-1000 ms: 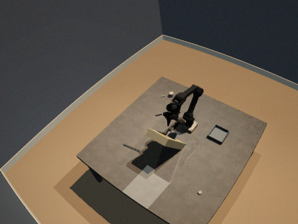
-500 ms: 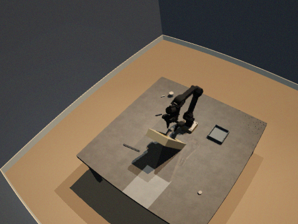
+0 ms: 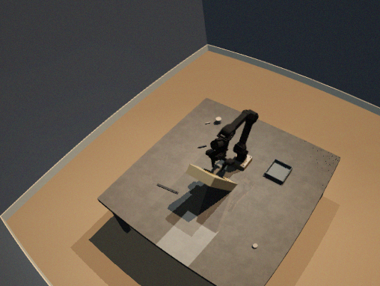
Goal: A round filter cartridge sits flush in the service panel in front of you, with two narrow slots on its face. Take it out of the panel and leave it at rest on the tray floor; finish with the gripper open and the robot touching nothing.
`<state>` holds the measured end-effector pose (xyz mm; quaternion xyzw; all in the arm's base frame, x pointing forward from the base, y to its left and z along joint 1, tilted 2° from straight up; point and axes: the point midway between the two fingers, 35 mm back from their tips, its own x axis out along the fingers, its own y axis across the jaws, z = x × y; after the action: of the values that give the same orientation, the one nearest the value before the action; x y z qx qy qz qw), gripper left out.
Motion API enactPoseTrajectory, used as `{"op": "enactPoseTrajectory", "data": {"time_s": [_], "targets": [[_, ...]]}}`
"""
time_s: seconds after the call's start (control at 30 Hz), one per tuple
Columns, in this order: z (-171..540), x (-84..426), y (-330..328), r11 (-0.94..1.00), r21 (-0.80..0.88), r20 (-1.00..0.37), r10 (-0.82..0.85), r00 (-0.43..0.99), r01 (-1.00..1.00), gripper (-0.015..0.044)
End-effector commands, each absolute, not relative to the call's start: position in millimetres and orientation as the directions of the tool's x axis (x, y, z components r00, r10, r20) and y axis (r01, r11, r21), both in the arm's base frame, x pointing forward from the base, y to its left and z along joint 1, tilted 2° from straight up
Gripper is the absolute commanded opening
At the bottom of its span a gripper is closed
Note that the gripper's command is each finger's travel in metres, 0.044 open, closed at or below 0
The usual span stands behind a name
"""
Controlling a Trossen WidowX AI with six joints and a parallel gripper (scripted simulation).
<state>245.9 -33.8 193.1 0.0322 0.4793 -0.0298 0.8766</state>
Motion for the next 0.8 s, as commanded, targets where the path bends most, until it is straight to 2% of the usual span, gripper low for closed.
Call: {"op": "enactPoseTrajectory", "data": {"time_s": [0.0,0.13,0.2,0.57,0.77], "targets": [[185.8,249.6,-34.6,0.996,0.025,-0.844,-0.026,0.536,0.088,0.0305],[183.8,250.7,-34.6,0.996,0.025,-0.844,-0.026,0.536,0.088,0.0305],[186.9,248.9,-33.8,0.996,0.028,-0.843,-0.021,0.537,0.083,0.0252],[186.9,248.9,-33.8,0.996,0.028,-0.843,-0.021,0.537,0.083,0.0179],[191.3,251.7,-34.2,0.996,0.028,-0.843,-0.021,0.537,0.083,0.0021]]}}
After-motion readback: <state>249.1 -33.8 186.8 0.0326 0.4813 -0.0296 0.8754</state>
